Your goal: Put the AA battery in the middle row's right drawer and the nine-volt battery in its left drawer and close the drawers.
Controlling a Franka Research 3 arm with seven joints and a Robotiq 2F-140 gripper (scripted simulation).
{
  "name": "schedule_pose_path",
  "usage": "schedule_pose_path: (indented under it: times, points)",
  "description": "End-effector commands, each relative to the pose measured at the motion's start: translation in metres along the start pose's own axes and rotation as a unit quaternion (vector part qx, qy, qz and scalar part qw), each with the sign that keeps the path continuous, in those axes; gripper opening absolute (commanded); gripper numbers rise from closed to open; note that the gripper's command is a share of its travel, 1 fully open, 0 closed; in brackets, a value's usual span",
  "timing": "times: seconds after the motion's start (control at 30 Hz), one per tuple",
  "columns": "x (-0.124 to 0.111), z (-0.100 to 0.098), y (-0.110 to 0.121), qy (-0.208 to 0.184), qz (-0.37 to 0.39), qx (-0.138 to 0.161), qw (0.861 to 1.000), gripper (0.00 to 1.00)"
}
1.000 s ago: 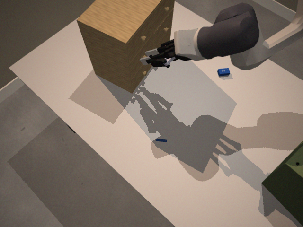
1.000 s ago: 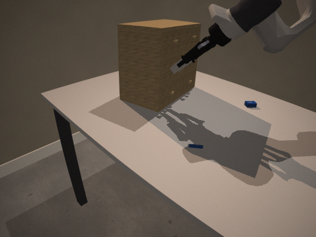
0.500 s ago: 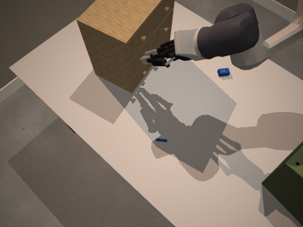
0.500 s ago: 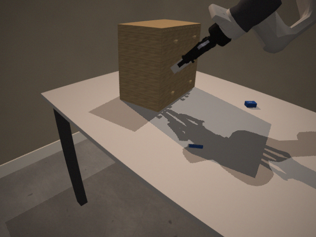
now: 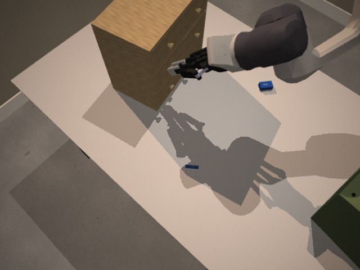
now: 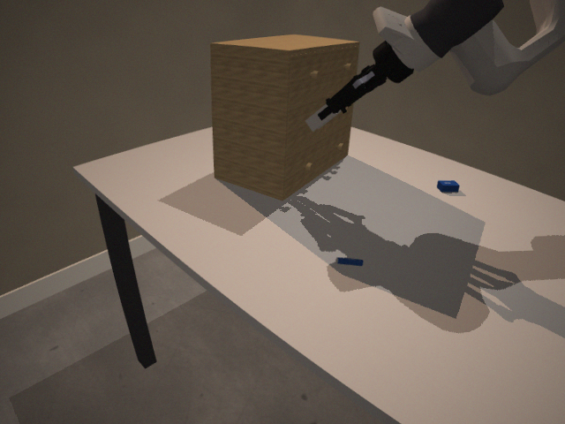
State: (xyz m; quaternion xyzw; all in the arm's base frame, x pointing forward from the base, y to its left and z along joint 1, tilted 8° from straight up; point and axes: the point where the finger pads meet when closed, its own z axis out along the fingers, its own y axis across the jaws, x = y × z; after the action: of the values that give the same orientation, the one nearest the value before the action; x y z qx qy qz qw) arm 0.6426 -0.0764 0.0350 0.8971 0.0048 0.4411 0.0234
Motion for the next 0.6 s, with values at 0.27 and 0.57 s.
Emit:
schedule_pose_path:
  times: [0.27,0.57]
  points:
    - [0.0013,-0.0001,-0.0005,0.001,-0.002,0.001,1.0,0.08]
    - [-0.0002,-0.0015,-0.0004,0.001,-0.002,0.001,1.0,0.08]
